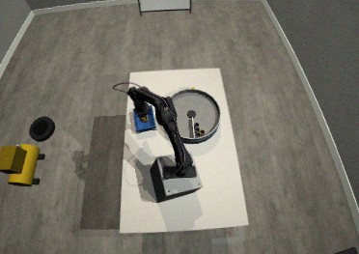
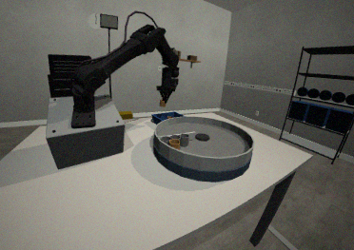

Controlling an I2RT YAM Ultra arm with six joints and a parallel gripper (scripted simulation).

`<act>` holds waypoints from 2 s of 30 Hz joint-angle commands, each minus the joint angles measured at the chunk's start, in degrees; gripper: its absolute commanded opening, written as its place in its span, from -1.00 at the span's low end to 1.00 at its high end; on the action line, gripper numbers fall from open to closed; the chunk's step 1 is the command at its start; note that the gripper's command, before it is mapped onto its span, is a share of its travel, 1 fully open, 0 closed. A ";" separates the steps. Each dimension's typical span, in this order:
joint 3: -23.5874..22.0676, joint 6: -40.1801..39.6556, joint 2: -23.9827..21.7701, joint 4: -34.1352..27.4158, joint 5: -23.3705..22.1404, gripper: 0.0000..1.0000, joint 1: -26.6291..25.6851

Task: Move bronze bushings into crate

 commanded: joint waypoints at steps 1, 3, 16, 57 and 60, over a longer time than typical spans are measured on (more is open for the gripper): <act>1.91 0.54 -1.91 0.00 -0.35 -1.00 1.25; 1.91 0.54 -1.91 0.00 -0.35 -1.00 1.25; 1.91 0.54 -1.91 0.00 -0.35 -1.00 1.25; 2.22 -0.75 -1.92 -0.47 -0.05 -1.00 0.16; 2.22 -0.75 -1.92 -0.47 -0.05 -1.00 0.16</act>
